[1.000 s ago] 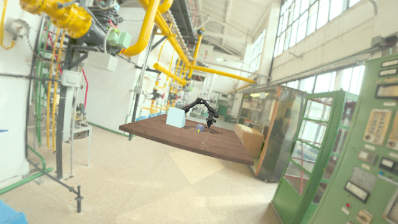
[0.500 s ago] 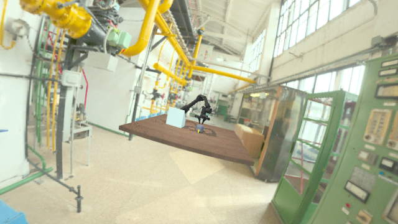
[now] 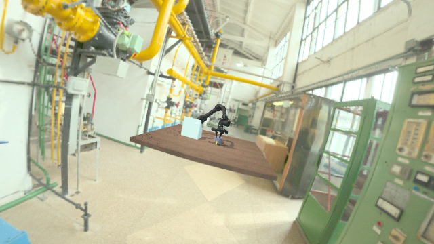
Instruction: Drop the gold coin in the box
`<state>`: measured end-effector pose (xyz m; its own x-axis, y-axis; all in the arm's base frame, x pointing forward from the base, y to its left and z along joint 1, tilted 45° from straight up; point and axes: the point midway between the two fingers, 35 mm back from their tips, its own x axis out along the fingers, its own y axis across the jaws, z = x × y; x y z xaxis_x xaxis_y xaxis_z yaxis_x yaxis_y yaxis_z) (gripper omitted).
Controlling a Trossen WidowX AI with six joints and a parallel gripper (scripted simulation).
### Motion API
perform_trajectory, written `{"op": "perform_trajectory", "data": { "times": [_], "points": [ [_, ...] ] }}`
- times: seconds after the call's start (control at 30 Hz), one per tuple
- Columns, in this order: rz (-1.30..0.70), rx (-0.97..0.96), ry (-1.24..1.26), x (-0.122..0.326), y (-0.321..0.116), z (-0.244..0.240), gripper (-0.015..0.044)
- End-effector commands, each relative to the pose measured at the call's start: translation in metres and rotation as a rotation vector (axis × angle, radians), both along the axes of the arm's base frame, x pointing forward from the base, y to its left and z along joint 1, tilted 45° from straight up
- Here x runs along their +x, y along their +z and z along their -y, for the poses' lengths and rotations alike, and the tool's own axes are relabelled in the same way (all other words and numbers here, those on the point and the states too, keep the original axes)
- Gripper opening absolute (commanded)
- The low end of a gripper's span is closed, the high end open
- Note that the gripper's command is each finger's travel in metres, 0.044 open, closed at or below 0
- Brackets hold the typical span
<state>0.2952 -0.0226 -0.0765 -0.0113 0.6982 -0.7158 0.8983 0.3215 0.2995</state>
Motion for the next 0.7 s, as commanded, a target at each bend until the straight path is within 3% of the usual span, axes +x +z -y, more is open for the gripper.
{"op": "perform_trajectory", "data": {
  "times": [0.0, 0.67],
  "points": [
    [-0.006, 0.005, -0.008, -0.002, -0.005, -0.005, 0.0161],
    [-0.006, 0.005, -0.009, -0.004, -0.028, -0.028, 0.0161]
  ]
}}
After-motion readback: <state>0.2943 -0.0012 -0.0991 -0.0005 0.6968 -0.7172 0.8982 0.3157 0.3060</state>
